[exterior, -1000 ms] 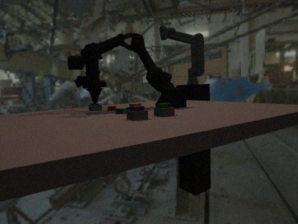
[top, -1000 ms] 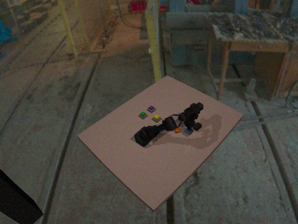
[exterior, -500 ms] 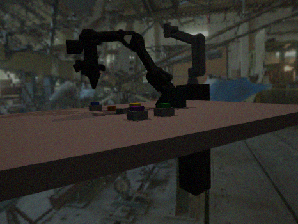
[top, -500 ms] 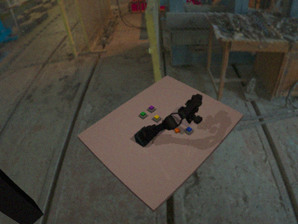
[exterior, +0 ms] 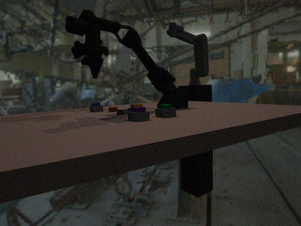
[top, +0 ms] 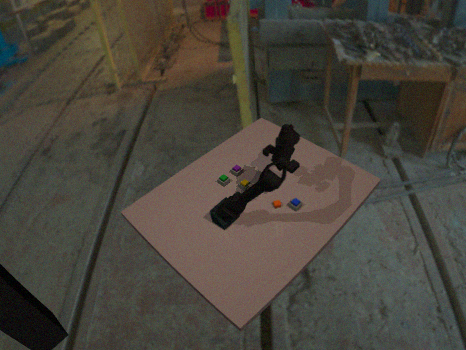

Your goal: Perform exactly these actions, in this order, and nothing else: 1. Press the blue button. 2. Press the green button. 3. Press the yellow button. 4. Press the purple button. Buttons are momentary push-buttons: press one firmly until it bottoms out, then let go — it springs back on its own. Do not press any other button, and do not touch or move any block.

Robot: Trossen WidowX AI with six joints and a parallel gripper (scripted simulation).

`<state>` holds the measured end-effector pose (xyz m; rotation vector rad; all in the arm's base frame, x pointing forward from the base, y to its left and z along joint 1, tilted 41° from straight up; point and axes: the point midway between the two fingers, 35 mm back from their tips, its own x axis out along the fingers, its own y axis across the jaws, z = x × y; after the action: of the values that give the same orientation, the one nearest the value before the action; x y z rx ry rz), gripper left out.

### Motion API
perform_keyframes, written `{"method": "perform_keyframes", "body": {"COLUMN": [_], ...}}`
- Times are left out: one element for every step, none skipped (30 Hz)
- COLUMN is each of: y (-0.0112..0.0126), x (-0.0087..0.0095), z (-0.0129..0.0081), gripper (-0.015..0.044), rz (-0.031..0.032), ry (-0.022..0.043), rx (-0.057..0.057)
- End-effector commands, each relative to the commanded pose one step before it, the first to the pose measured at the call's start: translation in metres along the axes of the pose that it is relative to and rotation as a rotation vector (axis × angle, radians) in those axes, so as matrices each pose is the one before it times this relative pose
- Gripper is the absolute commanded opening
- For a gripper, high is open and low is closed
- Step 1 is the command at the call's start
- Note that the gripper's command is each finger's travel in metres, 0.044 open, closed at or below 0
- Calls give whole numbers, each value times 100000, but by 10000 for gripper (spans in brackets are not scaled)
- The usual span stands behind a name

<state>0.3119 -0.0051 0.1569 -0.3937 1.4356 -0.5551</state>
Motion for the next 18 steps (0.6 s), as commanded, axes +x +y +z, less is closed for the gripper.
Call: {"method": "perform_keyframes", "body": {"y": [7034,1871,1825,1767,1700,1642,1588,1526,1459,1384,1299,1212,912,661,443,249,78,0], "x": [93,121,151,173,195,220,247,276,306,337,369,402,348,282,206,122,39,0], "z": [-1000,-494,-601,-696,-783,-872,-961,-1047,-1127,-1201,-1265,-1325,-1107,-873,-624,-366,-118,0], "gripper": [20,20,20,20,20,20,20,20,20,20,20,20,20,20,20,20,20,20], "rz": [2885,241,22,-158,-329,-499,-670,-839,-1007,-1170,-1323,-1472,-1289,-1052,-769,-458,-148,0], "ry": [1277,554,604,598,573,539,495,436,363,275,172,56,-49,-99,-103,-73,-26,0], "rx": [-1302,-264,-257,-220,-175,-128,-77,-21,41,109,182,260,271,248,196,122,40,0]}}
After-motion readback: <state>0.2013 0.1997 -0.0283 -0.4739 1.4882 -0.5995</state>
